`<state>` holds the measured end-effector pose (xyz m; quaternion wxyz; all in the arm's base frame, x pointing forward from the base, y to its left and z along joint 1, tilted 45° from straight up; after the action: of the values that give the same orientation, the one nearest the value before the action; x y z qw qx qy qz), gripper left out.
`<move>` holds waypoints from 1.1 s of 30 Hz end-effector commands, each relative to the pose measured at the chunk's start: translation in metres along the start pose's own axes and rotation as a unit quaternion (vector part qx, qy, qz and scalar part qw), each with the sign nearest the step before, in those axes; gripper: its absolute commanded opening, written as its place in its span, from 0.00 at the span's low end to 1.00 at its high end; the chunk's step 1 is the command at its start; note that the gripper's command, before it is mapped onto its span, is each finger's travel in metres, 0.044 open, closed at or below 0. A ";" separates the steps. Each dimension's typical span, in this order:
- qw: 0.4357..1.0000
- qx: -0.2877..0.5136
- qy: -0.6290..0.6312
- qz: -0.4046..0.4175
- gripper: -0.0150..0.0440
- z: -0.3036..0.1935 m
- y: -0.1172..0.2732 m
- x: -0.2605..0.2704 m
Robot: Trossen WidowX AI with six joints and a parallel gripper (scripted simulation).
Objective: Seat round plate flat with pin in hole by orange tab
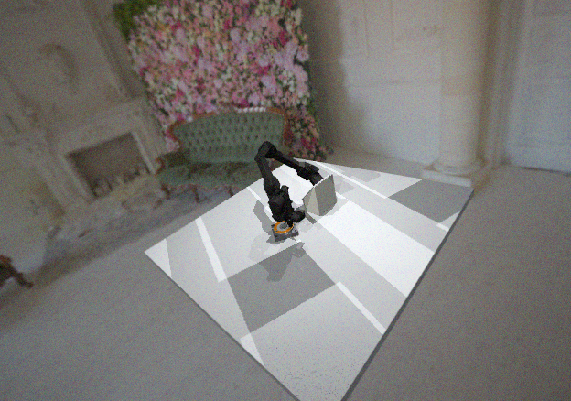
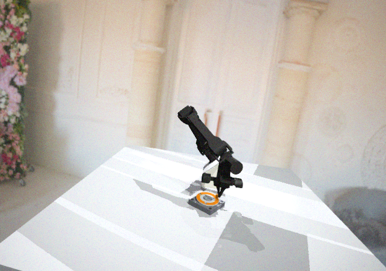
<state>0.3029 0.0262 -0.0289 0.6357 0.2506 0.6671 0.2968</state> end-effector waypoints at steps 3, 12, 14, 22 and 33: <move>1.000 0.005 0.001 0.000 0.25 -0.010 -0.001 -0.001; 1.000 0.005 0.001 0.000 0.25 -0.018 -0.001 -0.004; 1.000 0.005 0.001 0.000 0.25 -0.019 0.000 -0.004; 1.000 0.005 0.001 0.000 0.25 -0.023 0.000 -0.007; 1.000 0.005 0.001 0.000 0.25 -0.026 0.006 -0.009</move>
<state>0.2779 0.0183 -0.0207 0.6331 0.2537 0.6697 0.2937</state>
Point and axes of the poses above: the point midway between the two fingers, 35 mm back from their tips, its own y axis back along the fingers, its own x axis across the jaws, z = x × y, the point moved 4 cm from there along y, back along the fingers, and after that the axes turned 2 degrees about y, right-handed, at the moved point
